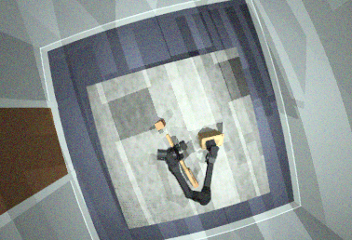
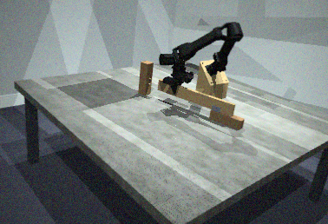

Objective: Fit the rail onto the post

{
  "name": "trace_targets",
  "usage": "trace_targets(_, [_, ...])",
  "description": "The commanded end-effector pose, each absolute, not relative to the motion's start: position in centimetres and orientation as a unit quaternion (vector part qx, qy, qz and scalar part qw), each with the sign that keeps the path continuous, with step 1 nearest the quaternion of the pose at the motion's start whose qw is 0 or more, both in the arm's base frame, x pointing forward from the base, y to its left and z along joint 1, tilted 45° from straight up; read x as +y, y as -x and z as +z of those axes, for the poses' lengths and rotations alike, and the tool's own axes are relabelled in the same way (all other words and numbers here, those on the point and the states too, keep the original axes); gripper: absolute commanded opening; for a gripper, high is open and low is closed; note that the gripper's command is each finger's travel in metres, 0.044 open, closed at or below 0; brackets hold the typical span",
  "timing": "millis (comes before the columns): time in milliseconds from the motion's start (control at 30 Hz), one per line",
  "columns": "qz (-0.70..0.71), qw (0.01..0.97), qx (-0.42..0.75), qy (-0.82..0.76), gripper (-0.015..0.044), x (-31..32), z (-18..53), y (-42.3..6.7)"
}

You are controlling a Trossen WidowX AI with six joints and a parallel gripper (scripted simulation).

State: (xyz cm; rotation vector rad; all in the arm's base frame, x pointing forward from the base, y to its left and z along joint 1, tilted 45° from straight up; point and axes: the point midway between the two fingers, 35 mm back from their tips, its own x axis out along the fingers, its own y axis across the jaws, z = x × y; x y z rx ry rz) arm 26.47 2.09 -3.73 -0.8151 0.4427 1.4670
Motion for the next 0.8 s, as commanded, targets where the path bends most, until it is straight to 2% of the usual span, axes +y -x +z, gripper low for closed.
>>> trace_targets(0, [0.642,0.648,0.193,0.36,0.0,1.72,-3.69,-26.71])
trace_targets(767, [0.642,0.648,0.193,0.36,0.0,1.34,-4.17,-27.03])
